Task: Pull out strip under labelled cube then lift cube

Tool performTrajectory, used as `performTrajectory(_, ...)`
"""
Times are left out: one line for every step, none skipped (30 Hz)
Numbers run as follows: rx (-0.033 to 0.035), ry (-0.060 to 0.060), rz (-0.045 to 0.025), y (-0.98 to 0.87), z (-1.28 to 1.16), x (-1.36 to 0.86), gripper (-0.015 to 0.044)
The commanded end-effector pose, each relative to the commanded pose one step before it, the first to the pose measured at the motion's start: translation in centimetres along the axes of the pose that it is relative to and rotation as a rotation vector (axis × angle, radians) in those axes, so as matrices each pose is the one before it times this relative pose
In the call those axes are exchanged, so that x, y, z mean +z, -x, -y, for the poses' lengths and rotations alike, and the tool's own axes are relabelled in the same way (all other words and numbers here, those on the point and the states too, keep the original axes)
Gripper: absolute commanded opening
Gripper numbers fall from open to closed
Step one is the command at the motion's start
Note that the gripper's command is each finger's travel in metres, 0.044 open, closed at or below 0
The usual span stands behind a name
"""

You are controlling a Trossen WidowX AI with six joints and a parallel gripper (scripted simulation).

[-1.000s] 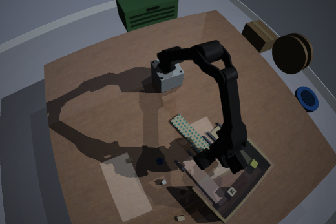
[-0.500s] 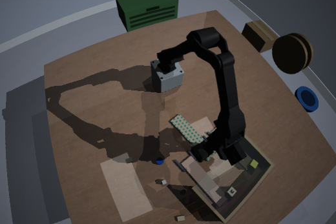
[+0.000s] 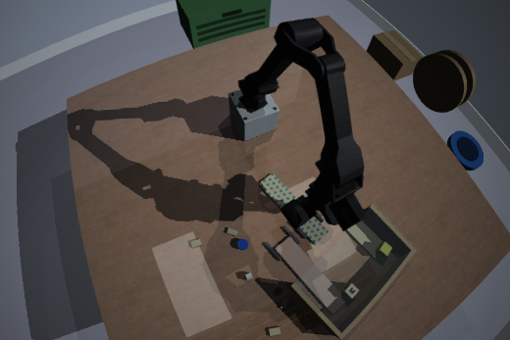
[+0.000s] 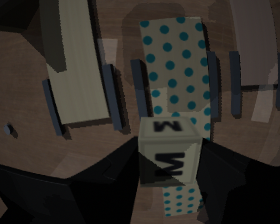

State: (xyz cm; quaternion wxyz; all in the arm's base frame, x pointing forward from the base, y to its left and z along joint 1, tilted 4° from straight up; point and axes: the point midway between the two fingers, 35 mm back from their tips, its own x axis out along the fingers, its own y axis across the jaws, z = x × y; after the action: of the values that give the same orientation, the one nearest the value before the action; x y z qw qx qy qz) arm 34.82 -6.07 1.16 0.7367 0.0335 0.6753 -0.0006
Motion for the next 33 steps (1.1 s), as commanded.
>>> performTrajectory(-0.00272, 0.002, 0.0003, 0.044, -0.12, -1.304, 0.0)
performTrajectory(0.00003, 0.0, -0.00027, -0.004, -0.047, -0.369, 0.0)
performTrajectory(0.00003, 0.0, -0.00027, -0.007, -0.047, -0.371, 0.0)
performTrajectory(0.00003, 0.0, -0.00027, -0.01, -0.047, -0.373, 0.0)
performTrajectory(0.00003, 0.0, -0.00027, -0.013, -0.048, -0.375, 0.0)
performTrajectory(0.00004, 0.0, -0.00027, -0.016, -0.048, -0.377, 0.0)
performTrajectory(0.00004, 0.0, -0.00027, -0.019, -0.048, -0.379, 0.0)
performTrajectory(0.00004, 0.0, -0.00028, -0.022, -0.049, -0.381, 0.0)
performTrajectory(0.00004, 0.0, -0.00028, -0.025, -0.049, -0.383, 0.0)
performTrajectory(0.00003, 0.0, -0.00023, -0.023, -0.041, -0.319, 0.0)
performTrajectory(0.00002, 0.0, -0.00014, -0.015, -0.025, -0.192, 0.0)
performTrajectory(0.00001, 0.0, -0.00005, -0.005, -0.008, -0.064, 0.0)
performTrajectory(-0.00001, 0.0, 0.00001, 0.115, 0.002, 0.008, 0.0)
performTrajectory(-0.00002, 0.0, 0.00003, 0.347, 0.004, 0.022, 0.0)
performTrajectory(-0.00004, 0.0, 0.00005, 0.582, 0.005, 0.026, 0.0)
performTrajectory(-0.00004, 0.0, 0.00005, 0.746, 0.003, 0.015, 0.0)
performTrajectory(-0.00004, 0.0, 0.00003, 0.752, -0.001, -0.006, 0.0)
performTrajectory(-0.00003, 0.0, 0.00001, 0.594, -0.003, -0.02, 0.0)
performTrajectory(-0.00002, 0.0, 0.0, 0.358, -0.003, -0.018, 0.0)
performTrajectory(-0.00001, 0.0, 0.0, 0.12, -0.001, -0.007, 0.0)
performTrajectory(0.0, 0.0, 0.0, 0.0, 0.0, 0.0, 0.0)
performTrajectory(0.0, 0.0, 0.0, 0.0, 0.0, 0.0, 0.0)
performTrajectory(0.0, 0.0, 0.0, 0.0, 0.0, 0.0, 0.0)
performTrajectory(0.0, 0.0, 0.0, 0.0, 0.0, 0.0, 0.0)
performTrajectory(0.0, 0.0, 0.0, 0.0, 0.0, 0.0, 0.0)
performTrajectory(0.0, 0.0, 0.0, 0.0, 0.0, 0.0, 0.0)
performTrajectory(0.0, 0.0, 0.0, 0.0, 0.0, 0.0, 0.0)
performTrajectory(0.0, 0.0, 0.0, 0.0, 0.0, 0.0, 0.0)
performTrajectory(0.0, 0.0, 0.0, 0.0, 0.0, 0.0, 0.0)
performTrajectory(0.0, 0.0, 0.0, 0.0, 0.0, 0.0, 0.0)
performTrajectory(0.0, 0.0, 0.0, 0.0, 0.0, 0.0, 0.0)
performTrajectory(0.0, 0.0, 0.0, 0.0, 0.0, 0.0, 0.0)
performTrajectory(0.0, 0.0, 0.0, 0.0, 0.0, 0.0, 0.0)
